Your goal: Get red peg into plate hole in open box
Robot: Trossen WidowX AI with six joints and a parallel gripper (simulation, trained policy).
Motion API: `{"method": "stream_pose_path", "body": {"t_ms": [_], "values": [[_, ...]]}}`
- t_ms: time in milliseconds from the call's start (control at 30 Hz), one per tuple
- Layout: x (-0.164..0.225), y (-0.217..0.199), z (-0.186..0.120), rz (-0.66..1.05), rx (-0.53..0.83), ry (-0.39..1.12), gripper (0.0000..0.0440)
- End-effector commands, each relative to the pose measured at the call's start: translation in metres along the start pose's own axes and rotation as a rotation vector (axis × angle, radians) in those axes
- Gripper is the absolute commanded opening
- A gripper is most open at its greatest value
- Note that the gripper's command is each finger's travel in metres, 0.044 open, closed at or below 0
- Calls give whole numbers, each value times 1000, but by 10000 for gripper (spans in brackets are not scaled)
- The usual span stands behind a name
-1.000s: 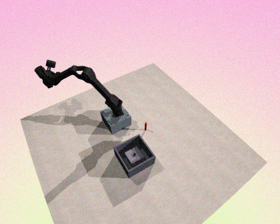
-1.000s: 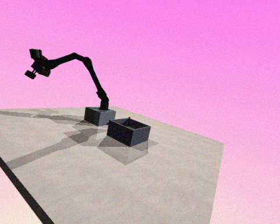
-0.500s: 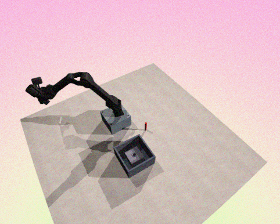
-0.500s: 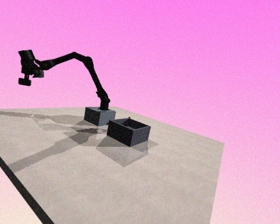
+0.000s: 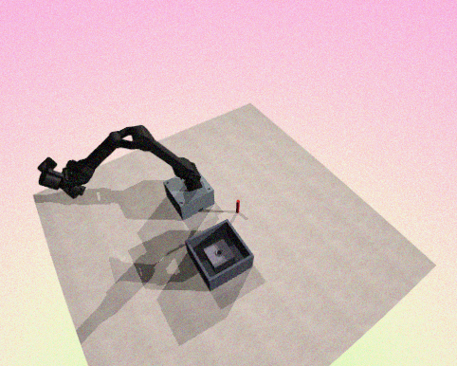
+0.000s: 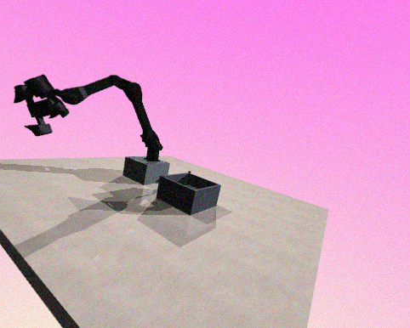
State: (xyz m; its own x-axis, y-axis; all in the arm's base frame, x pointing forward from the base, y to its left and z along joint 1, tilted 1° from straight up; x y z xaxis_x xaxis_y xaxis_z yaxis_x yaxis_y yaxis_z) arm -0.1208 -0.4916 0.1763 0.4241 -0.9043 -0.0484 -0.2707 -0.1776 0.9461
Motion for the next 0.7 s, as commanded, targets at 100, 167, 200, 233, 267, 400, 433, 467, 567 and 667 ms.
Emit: {"method": "stream_pose_path", "body": {"t_ms": [100,167,200,233,267,400,433,467,567,667], "values": [[31,-25,-51,-198,46,126,440],[38,-32,-67,-257,56,164,440],[41,-35,-76,-286,60,183,440],[45,-39,-84,-315,64,201,440],[48,-42,-92,-344,68,220,440],[57,-55,-126,-461,78,296,440],[59,-59,-135,-491,79,315,440],[61,-62,-143,-520,80,334,440],[65,-71,-170,-608,81,390,440],[67,-80,-196,-696,79,447,440]]}}
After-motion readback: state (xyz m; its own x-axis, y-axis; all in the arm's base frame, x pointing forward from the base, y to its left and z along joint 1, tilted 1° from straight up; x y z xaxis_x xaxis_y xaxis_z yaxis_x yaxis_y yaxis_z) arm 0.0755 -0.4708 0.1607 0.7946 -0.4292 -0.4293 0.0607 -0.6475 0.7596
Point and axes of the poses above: the point midway between the two fingers, 35 mm back from their tips, its own z axis out along the fingers, its own y axis across the jaws, x = y × z, the point moved 3 cm from there along -z, back along the fingers, and after that the axes turned 8 degrees about z, right-handed, at the moved point
